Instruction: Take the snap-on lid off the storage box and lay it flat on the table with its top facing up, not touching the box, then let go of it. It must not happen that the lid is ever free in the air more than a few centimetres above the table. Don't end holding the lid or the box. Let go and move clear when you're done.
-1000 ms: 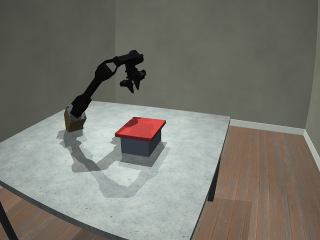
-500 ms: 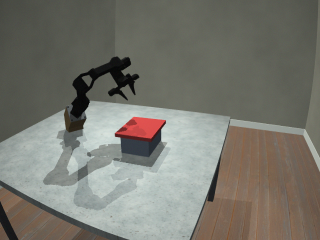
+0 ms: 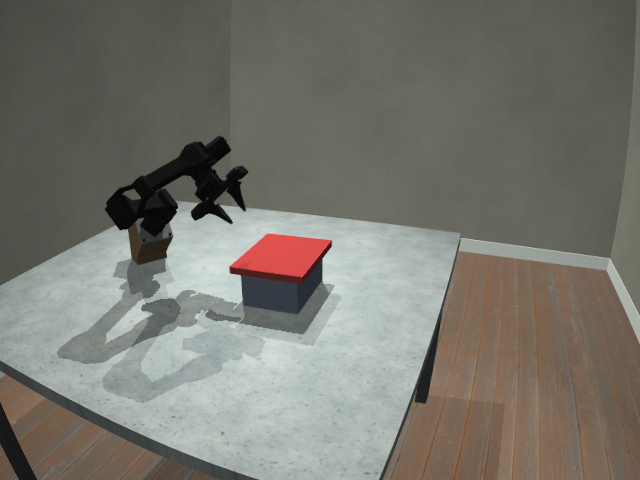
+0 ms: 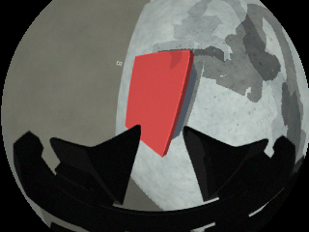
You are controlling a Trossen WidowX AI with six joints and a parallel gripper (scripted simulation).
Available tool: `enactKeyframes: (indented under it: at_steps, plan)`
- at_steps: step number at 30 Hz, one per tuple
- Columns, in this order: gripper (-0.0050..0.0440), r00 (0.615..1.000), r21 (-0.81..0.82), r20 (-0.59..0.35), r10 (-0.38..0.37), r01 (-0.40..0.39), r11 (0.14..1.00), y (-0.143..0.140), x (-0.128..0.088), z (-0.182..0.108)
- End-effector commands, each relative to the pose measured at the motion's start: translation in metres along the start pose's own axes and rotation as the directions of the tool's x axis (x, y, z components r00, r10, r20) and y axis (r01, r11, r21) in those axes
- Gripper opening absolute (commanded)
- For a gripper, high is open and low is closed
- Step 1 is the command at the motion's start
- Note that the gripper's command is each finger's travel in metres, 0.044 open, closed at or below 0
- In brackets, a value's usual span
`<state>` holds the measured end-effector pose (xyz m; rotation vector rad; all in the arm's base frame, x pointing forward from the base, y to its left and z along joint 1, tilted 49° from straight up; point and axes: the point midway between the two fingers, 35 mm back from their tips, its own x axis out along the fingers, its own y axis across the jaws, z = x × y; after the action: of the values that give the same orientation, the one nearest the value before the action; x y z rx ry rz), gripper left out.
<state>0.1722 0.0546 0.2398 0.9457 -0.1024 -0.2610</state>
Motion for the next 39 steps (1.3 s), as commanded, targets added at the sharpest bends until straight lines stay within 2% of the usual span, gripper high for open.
enactKeyframes:
  at_steps: [1, 5, 9, 11, 13, 15, 20, 21, 30, 39]
  plan:
    - [0.0235, 0.999, 0.023, 0.002, 0.032, -0.032, 0.999, -0.004, -0.003, 0.004]
    - [0.0235, 1.000, 0.014, 0.002, 0.013, -0.013, 1.000, -0.002, -0.001, 0.002]
    - [0.0235, 1.000, 0.015, 0.003, 0.026, -0.026, 1.000, -0.005, -0.002, 0.004]
    - [0.0235, 1.000, 0.025, -0.008, -0.006, 0.006, 1.000, -0.012, 0.001, 0.001]
    - [0.0235, 1.000, 0.025, -0.008, -0.006, 0.006, 1.000, -0.012, 0.001, 0.001]
    - [0.0235, 0.998, 0.001, -0.030, -0.057, 0.057, 0.998, -0.026, 0.005, -0.005]
    - [0.0235, 0.997, -0.011, -0.033, -0.065, 0.065, 0.998, -0.030, 0.006, -0.005]
    - [0.0235, 0.995, -0.025, -0.040, -0.094, 0.093, 0.995, -0.042, 0.008, -0.006]
    - [0.0235, 0.993, -0.051, -0.050, -0.109, 0.106, 0.993, -0.047, 0.010, -0.009]
    - [0.0235, 0.990, -0.008, -0.076, -0.119, 0.119, 0.993, -0.055, 0.016, -0.015]
